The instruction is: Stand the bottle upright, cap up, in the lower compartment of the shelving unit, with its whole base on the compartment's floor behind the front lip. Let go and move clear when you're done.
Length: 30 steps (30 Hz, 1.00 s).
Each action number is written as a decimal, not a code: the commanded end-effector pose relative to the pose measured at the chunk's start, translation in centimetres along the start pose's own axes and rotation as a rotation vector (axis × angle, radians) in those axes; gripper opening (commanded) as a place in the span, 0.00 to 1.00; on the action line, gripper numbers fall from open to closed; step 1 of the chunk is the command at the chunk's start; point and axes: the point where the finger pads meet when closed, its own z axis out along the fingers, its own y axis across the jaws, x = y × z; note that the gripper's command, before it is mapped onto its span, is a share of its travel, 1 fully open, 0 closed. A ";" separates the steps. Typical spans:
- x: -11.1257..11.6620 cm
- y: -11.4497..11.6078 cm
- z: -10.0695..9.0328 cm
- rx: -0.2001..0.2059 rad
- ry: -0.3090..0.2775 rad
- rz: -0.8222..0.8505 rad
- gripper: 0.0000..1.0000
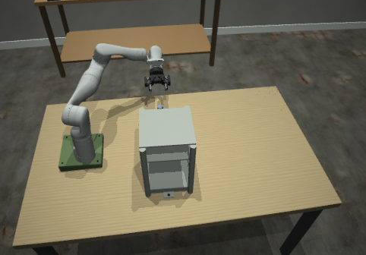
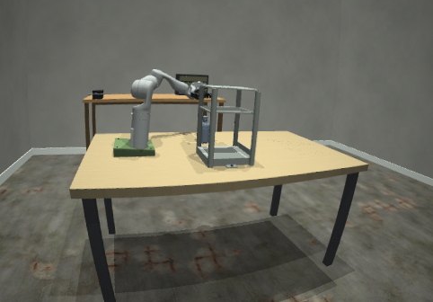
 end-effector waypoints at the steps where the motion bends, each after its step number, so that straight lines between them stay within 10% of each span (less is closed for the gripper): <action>1: -0.2 -0.1 0.2 -0.006 0.003 0.003 0.81; 30: -1.3 -0.4 1.2 -0.032 0.019 0.010 0.81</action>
